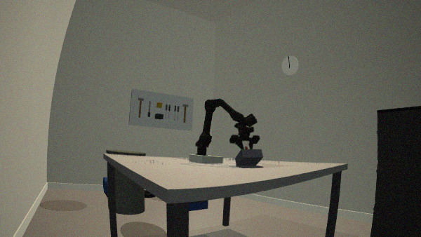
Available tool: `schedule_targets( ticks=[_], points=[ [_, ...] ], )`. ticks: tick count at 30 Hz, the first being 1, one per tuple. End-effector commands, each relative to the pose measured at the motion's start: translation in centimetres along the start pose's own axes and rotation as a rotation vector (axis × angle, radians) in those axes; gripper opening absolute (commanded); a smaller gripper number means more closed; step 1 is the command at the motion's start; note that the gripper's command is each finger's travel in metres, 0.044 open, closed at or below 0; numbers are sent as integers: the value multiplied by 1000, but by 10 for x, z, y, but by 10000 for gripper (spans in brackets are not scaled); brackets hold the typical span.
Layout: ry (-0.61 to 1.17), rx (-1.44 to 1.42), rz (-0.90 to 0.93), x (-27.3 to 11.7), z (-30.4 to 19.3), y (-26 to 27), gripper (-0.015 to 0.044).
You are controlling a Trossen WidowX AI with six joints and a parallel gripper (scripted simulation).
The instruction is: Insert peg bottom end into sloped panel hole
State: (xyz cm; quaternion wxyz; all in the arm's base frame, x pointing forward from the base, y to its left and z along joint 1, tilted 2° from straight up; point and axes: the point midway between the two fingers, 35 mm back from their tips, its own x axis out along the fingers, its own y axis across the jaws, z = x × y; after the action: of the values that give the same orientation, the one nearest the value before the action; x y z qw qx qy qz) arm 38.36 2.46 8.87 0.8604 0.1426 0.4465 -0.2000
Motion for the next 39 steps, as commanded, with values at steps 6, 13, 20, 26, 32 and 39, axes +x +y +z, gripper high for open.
schedule_targets(
  ticks=[6, 13, 20, 26, 32, 39],
  points=[
    [1, -2, 0, -9, 1, 1, 440],
    [4, -4, 0, -23, 2, 2, 440],
    [7, -6, 0, -38, 2, 3, 440],
    [9, -8, 0, -51, 2, 4, 440],
    [11, -10, 1, -64, 1, 4, 440],
    [13, -13, 1, -78, -1, 3, 440]
  ],
)
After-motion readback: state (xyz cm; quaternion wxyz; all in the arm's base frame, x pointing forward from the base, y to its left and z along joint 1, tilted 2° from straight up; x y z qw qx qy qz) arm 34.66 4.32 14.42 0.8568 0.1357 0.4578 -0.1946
